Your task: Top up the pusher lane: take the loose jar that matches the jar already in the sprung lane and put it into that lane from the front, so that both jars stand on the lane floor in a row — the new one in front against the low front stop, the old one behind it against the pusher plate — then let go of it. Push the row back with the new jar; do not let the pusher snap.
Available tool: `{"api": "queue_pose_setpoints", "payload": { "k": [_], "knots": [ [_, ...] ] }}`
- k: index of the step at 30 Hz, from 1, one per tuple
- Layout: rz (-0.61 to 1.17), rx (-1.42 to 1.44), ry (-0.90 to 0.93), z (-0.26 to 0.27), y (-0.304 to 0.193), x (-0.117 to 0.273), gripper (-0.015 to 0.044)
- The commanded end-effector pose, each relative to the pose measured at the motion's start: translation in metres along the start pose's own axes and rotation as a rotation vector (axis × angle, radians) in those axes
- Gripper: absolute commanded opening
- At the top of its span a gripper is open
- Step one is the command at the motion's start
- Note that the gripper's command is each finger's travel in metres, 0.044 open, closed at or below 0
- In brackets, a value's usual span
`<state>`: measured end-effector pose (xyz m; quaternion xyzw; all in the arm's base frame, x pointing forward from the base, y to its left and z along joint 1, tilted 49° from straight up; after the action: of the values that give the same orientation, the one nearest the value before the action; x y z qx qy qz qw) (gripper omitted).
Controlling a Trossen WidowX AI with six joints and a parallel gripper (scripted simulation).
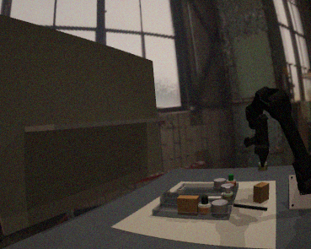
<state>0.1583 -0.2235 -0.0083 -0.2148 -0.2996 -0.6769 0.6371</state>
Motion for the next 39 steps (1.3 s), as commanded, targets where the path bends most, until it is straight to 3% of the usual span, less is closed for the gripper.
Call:
{"api": "queue_pose_setpoints", "payload": {
  "k": [1, 23, 39],
  "knots": [
    [-0.002, 0.010, -0.010, 0.012, 0.019, -0.003, 0.0000],
    [-0.008, 0.068, 0.012, 0.101, 0.109, -0.046, 0.0000],
    [-0.008, 0.070, 0.016, 0.105, 0.111, -0.072, 0.0000]
  ]
}}
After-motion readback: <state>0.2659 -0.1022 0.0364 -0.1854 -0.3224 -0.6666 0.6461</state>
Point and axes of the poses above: the point midway between the two fingers, 35 mm back from their tips, its own x axis back along the fingers, its own z axis across the jaws, y = z × x, the point moved 5 cm from there along x, back along the fingers, and after that the axes turned 10 degrees about x, right-handed, at the moved point
